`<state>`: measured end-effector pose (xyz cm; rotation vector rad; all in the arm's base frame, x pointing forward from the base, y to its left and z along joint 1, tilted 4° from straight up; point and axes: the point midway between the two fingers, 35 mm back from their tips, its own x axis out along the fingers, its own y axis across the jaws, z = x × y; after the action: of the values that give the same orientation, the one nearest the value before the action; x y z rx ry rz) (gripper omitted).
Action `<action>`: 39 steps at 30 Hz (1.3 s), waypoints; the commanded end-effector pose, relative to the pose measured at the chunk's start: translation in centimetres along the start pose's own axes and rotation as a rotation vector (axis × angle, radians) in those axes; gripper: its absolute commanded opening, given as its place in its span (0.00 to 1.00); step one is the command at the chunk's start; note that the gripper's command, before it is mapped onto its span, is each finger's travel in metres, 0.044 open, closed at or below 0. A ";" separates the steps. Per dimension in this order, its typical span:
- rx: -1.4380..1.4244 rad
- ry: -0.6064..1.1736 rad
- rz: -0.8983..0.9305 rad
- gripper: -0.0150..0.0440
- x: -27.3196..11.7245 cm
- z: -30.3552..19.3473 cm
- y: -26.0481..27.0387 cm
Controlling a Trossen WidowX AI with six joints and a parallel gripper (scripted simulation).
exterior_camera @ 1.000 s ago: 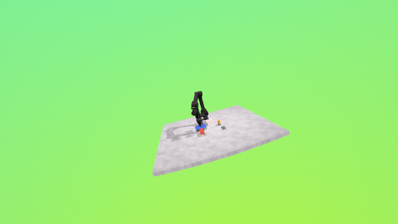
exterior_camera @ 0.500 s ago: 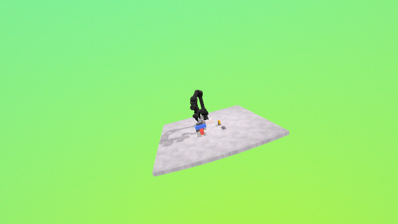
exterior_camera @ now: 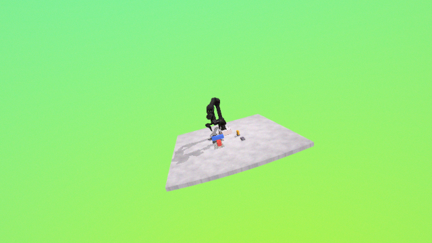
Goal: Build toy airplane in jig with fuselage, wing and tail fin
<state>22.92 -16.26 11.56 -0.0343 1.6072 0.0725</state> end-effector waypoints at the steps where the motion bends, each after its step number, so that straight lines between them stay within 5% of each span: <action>1: 0.136 0.002 -0.004 1.00 0.1 0.0 -0.1; 8: 0.137 0.001 -0.004 1.00 0.1 0.5 0.7; 26: 0.136 -0.006 0.008 1.00 0.0 2.1 22.1; 33: 0.151 0.003 0.021 1.00 0.1 0.8 25.1; 39: 0.151 0.003 0.021 1.00 5.5 0.8 25.3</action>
<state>22.43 8.98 9.20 0.1001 1.5908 -0.0285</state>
